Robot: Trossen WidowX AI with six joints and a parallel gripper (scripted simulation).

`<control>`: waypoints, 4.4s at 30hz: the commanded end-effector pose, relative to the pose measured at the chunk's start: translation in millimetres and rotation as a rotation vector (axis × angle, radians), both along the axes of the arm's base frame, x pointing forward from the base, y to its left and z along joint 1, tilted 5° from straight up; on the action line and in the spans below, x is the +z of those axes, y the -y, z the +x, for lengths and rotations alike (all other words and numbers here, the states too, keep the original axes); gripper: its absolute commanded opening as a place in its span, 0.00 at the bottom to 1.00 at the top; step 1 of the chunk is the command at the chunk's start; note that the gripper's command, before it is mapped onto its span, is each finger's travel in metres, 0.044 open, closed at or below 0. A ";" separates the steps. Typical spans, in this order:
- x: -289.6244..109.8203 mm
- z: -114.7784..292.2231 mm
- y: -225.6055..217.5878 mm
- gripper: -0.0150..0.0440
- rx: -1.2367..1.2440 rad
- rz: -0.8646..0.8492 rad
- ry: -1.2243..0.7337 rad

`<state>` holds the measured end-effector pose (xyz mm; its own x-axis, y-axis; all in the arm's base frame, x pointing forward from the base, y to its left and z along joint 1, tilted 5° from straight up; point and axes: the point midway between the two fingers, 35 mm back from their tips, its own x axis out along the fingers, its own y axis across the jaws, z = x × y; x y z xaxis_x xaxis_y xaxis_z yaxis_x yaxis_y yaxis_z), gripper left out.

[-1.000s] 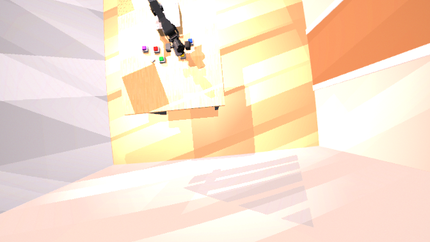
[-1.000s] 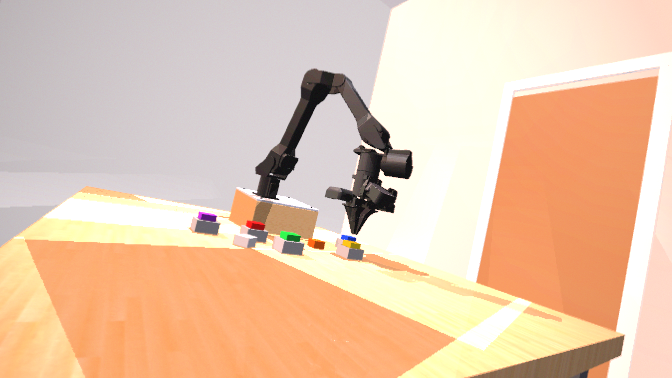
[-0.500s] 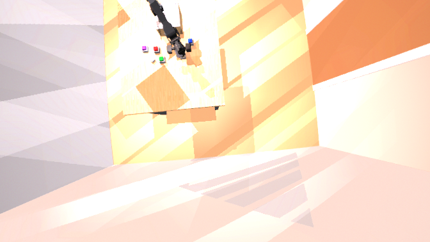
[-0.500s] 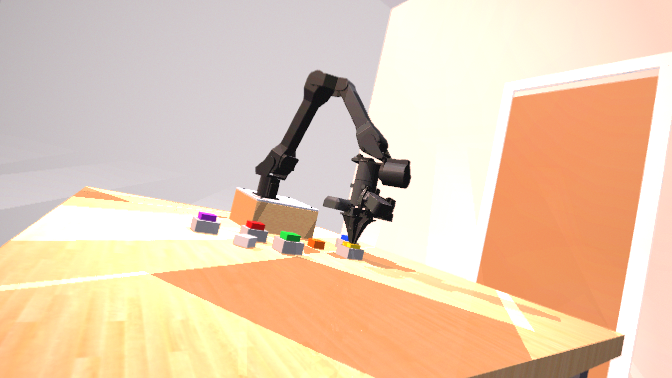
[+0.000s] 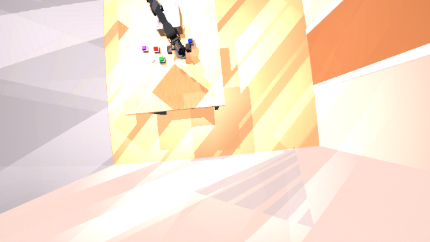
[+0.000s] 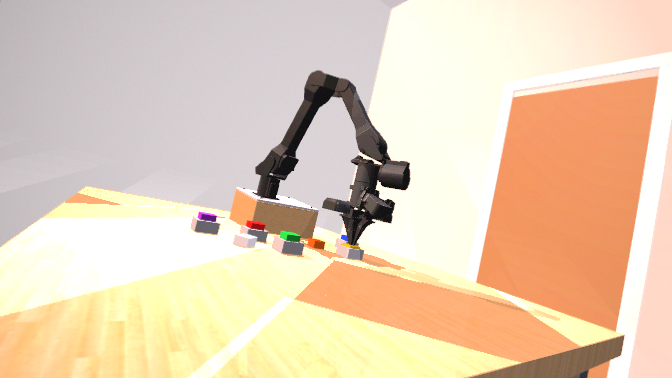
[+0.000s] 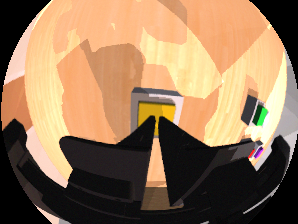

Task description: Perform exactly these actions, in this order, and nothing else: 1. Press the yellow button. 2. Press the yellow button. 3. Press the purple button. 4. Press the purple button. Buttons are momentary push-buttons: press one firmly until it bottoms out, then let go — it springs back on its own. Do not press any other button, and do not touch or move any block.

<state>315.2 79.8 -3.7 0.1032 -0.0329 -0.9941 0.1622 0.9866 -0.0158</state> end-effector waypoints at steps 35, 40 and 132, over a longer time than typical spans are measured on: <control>95.5 -40.7 188.1 0.29 0.002 -0.006 -0.019; 95.1 -80.4 245.0 0.29 0.002 -0.012 -0.019; 5.8 -151.3 311.3 0.29 0.002 -0.025 -0.016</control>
<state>163.3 -232.8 8.9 0.0846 -0.0634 -0.9944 0.1612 0.9857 -0.0491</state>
